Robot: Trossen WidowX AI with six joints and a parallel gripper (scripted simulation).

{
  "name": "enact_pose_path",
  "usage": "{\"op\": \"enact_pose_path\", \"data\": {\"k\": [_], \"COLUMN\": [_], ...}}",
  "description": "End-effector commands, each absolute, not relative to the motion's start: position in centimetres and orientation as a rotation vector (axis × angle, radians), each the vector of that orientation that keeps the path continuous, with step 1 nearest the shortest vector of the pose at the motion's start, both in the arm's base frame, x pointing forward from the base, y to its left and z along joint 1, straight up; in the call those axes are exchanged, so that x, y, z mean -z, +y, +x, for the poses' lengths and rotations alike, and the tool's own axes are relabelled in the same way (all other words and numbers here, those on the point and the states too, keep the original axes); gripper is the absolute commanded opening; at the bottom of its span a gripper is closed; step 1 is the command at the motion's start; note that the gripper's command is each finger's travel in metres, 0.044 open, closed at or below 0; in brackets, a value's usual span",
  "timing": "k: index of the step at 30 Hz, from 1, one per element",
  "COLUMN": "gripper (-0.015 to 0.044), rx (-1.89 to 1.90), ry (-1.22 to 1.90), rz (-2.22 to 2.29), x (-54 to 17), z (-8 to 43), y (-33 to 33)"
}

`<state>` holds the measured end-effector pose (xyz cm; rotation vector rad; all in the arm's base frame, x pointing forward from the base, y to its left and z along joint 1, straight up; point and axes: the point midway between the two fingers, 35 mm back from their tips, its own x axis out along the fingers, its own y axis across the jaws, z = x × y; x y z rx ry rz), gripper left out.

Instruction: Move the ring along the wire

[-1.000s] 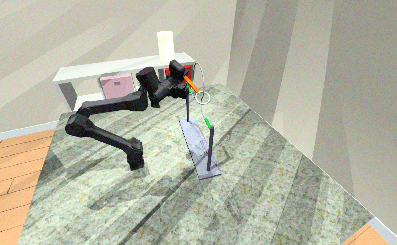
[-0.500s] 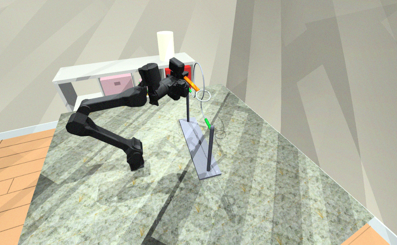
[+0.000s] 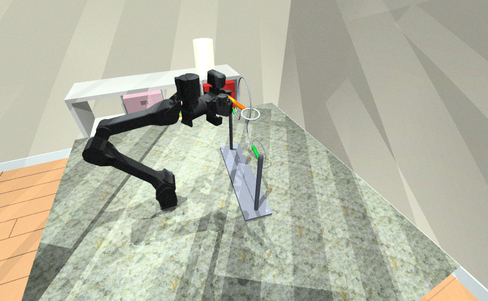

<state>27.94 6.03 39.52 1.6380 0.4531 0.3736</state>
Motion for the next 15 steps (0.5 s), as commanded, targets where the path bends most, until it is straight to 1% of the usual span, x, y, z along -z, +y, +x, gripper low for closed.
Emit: {"op": "enact_pose_path", "data": {"k": [1, 15], "gripper": [-0.0150, -0.0150], "rx": [-0.361, -0.289], "ry": [0.462, 0.498], "rz": [1.590, 1.416], "x": [-39.49, -38.66], "z": [27.91, 27.92], "y": [6.10, 6.13]}}
